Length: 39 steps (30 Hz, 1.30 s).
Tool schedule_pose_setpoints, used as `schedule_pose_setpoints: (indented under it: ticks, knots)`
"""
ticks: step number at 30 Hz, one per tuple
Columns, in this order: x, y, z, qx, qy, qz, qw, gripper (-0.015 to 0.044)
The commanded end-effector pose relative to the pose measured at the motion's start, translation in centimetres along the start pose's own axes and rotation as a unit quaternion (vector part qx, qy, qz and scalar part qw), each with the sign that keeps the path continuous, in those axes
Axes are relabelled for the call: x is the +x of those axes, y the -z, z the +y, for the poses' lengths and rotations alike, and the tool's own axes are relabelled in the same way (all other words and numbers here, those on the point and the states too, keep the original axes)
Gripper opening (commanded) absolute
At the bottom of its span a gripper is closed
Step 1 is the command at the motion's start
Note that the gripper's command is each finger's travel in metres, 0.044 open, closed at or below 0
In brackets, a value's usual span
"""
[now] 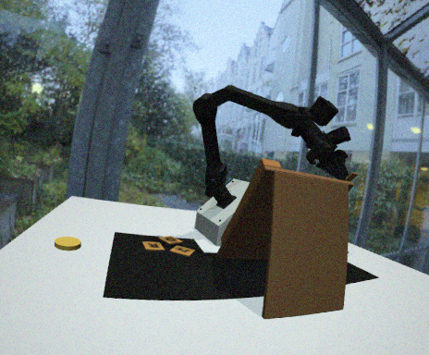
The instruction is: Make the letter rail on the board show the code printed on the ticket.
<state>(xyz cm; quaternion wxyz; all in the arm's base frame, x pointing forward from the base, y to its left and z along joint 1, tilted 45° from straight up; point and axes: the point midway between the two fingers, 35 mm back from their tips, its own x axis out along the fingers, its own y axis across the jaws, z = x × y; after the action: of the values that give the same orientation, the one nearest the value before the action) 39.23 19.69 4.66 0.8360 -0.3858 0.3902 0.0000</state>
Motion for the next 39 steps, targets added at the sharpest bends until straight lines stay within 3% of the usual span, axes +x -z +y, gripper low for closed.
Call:
schedule_pose_setpoints:
  ticks: [1,13,26,39]
  knots:
    - [0.6,1.0,1.6,0.023,0.023,0.014,0.999,0.0]
    - [2.0,4.6,6.4,0.094,0.11,0.022,0.989,0.0]
    - [2.6,8.6,10.7,0.157,0.197,-0.034,0.967,0.0]
    - [5.1,8.8,10.0,0.161,0.2,-0.037,0.966,0.0]
